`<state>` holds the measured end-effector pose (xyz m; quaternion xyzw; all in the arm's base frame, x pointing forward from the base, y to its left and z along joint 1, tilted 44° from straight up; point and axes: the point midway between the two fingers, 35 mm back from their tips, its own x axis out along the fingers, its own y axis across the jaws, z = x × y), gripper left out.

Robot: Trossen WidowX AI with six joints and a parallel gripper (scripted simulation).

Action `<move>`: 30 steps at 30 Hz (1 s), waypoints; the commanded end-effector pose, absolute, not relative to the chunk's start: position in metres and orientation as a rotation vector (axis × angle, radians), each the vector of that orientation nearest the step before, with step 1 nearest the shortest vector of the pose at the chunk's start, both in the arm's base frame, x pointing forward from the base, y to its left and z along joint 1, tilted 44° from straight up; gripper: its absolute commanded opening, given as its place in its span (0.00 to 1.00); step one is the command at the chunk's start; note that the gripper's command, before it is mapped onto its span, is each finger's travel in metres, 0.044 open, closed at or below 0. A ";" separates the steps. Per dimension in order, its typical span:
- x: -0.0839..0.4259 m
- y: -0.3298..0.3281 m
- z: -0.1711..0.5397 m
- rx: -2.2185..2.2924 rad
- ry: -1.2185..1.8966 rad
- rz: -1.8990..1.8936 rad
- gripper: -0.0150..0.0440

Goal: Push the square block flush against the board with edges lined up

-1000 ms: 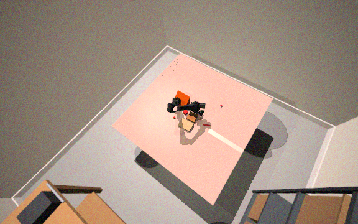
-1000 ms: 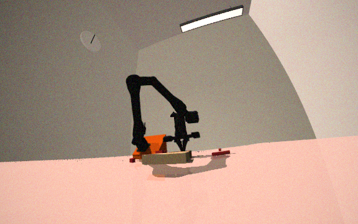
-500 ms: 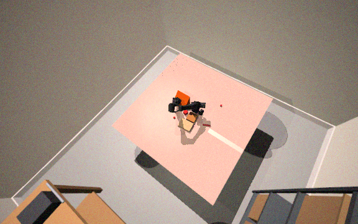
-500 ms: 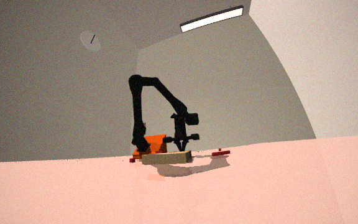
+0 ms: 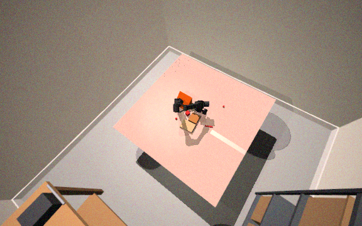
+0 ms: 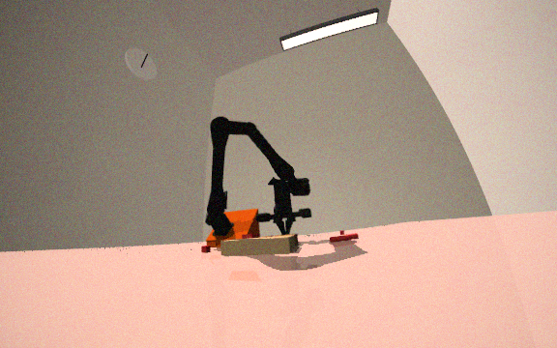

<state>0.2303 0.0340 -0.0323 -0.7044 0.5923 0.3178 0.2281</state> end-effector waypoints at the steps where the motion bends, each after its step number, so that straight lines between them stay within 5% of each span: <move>1: 0.230 0.040 -0.038 -1.929 1.631 0.872 0.25; 20: 0.223 0.081 -0.002 -1.924 1.632 0.867 0.25; 30: 0.224 0.079 0.001 -1.700 1.656 0.563 0.25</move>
